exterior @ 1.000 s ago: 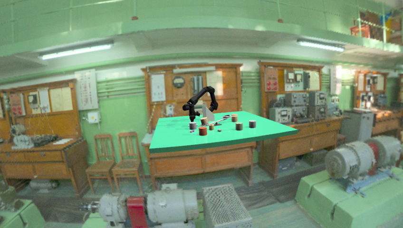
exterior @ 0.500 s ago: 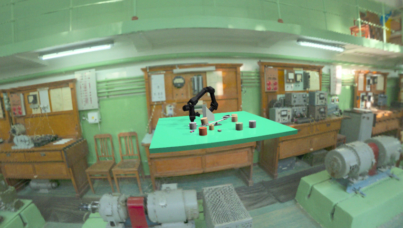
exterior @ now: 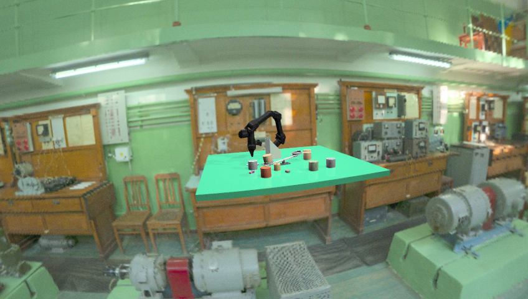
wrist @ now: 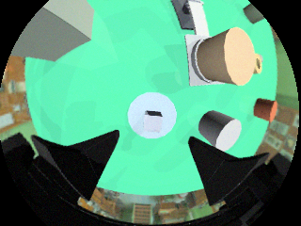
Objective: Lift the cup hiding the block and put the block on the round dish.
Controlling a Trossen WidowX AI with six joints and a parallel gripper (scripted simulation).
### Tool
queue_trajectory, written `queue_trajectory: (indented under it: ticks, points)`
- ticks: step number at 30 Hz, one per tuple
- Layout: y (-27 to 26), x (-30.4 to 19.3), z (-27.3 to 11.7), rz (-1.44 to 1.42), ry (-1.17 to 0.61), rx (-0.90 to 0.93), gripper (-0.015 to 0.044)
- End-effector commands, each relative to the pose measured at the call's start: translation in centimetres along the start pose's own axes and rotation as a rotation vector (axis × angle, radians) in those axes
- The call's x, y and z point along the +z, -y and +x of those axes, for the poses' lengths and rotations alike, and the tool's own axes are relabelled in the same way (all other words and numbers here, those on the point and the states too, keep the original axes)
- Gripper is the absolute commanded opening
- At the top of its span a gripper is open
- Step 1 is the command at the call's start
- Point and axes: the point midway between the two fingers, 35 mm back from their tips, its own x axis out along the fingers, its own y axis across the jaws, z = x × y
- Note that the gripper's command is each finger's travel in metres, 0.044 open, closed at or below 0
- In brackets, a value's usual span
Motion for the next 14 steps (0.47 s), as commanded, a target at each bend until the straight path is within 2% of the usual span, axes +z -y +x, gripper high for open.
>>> queue_trajectory:
  ticks: [1,4,14]
  points:
    - [-0.2,0.0,-2.2,0.0,-0.001,0.004,0.044]
    - [-0.4,0.1,-4.4,0.003,0.0,0.002,0.044]
    - [-0.4,0.1,-4.4,0.003,0.0,0.002,0.044]
